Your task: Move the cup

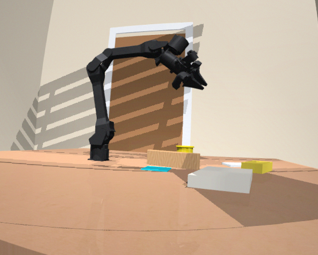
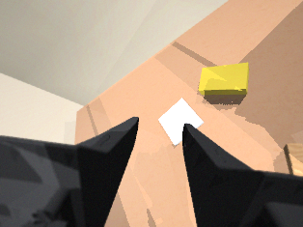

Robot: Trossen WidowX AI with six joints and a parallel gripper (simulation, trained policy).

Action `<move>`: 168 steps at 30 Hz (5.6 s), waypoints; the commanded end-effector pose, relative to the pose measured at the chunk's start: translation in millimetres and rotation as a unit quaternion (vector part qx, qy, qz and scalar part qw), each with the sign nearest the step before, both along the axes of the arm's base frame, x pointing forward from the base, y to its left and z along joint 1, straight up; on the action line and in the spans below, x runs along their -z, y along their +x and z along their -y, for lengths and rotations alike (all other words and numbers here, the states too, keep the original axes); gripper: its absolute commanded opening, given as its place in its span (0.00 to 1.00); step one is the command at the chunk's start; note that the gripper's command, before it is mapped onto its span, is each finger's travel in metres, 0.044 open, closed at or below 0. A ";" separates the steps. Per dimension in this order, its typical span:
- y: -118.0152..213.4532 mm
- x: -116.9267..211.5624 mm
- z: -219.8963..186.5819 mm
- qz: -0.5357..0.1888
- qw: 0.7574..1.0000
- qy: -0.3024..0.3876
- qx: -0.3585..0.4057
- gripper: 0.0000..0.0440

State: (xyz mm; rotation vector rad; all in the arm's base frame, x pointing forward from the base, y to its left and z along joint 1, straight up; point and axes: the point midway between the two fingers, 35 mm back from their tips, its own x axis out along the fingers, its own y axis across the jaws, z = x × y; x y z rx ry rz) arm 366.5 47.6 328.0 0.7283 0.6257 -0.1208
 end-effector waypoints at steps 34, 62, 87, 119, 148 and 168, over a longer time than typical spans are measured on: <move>-11.5 78.9 -12.1 -0.286 0.950 0.060 0.113 0.34; -42.6 155.4 -5.7 -0.465 0.868 -0.005 0.173 0.39; -54.4 233.7 -3.6 -0.518 0.832 -0.041 0.196 0.44; -74.4 211.7 18.1 -0.501 0.846 -0.029 0.182 0.03; -73.8 168.1 94.7 -0.411 0.863 0.044 0.288 0.00; -84.9 187.4 139.2 -0.375 0.858 0.070 0.343 0.00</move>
